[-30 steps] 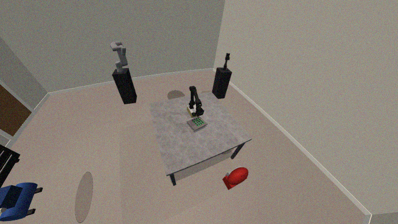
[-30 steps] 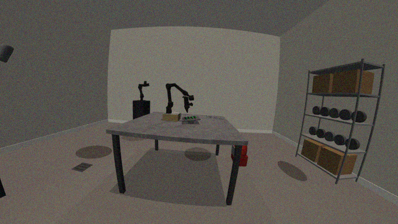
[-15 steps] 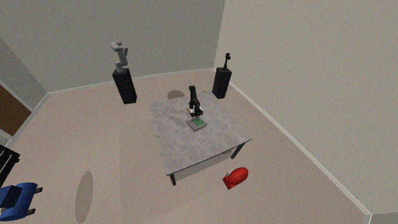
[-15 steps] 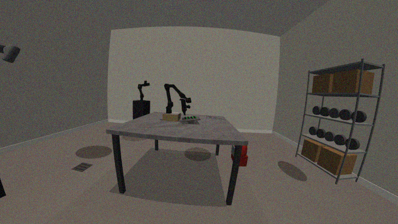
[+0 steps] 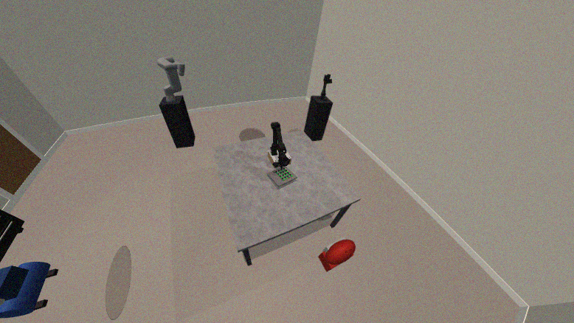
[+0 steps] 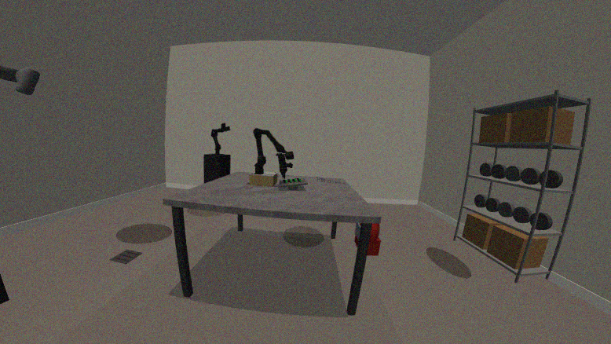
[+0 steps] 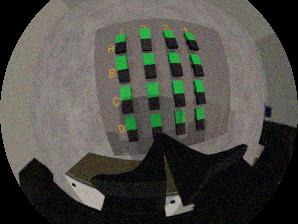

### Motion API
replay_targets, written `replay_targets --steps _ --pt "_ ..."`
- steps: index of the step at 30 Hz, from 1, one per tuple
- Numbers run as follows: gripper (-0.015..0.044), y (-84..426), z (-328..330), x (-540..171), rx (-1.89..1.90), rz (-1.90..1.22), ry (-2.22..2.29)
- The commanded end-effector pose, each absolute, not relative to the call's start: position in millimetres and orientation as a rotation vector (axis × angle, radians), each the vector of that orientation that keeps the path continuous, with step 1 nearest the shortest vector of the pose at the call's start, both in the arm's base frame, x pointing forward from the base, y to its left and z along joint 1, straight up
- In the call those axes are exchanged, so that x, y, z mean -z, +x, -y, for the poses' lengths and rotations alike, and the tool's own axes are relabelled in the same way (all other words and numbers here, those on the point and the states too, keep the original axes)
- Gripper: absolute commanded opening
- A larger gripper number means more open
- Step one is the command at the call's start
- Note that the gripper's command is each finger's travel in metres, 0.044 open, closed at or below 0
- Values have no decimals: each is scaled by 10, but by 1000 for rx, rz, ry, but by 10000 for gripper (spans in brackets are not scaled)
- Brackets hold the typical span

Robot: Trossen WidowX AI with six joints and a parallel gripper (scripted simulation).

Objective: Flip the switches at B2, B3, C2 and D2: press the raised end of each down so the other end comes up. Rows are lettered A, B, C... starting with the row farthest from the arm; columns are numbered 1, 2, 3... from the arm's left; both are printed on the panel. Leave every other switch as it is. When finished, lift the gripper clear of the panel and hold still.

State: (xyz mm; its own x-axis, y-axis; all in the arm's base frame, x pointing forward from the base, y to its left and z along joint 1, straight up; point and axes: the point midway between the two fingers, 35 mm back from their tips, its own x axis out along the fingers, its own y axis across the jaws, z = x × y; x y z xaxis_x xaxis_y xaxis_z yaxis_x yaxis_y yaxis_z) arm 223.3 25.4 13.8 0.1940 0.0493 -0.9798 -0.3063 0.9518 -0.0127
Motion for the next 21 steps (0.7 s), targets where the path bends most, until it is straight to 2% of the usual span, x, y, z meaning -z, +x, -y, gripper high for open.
replay_targets --steps 1,21 --pt "0 2204 -260 -47 -258 -1374 -223" --pt "0 2212 -262 10 -258 -1374 -223"
